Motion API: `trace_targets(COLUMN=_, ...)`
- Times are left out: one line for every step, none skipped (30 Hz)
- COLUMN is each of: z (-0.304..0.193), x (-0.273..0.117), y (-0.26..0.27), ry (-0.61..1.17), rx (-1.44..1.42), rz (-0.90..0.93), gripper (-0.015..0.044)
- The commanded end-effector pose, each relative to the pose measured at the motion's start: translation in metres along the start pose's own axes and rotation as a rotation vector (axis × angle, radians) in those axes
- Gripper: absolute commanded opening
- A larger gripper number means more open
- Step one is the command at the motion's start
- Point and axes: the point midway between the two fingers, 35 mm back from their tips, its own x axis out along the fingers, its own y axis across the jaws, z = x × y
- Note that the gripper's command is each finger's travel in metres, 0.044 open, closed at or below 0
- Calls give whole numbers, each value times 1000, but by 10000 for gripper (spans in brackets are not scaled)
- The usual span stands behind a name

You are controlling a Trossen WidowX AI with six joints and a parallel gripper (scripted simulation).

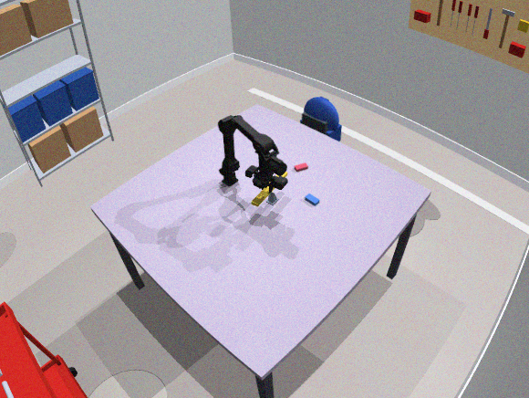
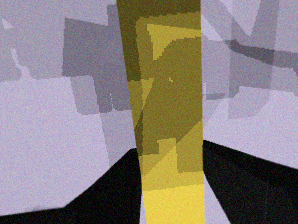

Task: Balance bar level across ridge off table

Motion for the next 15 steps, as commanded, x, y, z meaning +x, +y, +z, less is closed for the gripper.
trace_targets(z=-14, x=0, y=-4, ry=3, rx=27, rz=4, gripper=0)
trace_targets(z=-18, x=0, y=-6, ry=3, rx=33, rz=4, gripper=0)
trace_targets(z=-21, x=1, y=-7, ry=3, rx=40, rz=4, gripper=0)
trace_targets(z=-25, x=1, y=-9, ry=4, rx=46, rz=4, gripper=0)
trace_targets(z=-28, x=1, y=-10, ry=4, rx=52, rz=4, gripper=0)
trace_targets(z=-32, x=2, y=-12, ry=4, rx=58, rz=3, gripper=0)
trace_targets(z=-34, x=2, y=-14, ry=5, rx=63, rz=3, gripper=0)
trace_targets(z=-36, x=2, y=-15, ry=5, rx=66, rz=3, gripper=0)
trace_targets(z=-36, x=2, y=-15, ry=5, rx=66, rz=3, gripper=0)
trace_targets(z=-36, x=3, y=-15, ry=5, rx=66, rz=3, gripper=0)
trace_targets(z=-36, x=4, y=-15, ry=5, rx=66, rz=3, gripper=0)
trace_targets(z=-36, x=5, y=-15, ry=5, rx=66, rz=3, gripper=0)
trace_targets(z=-36, x=6, y=-15, ry=5, rx=67, rz=3, gripper=0)
trace_targets(z=-37, x=7, y=-15, ry=5, rx=67, rz=3, gripper=0)
trace_targets(z=-37, x=9, y=-15, ry=5, rx=67, rz=3, gripper=0)
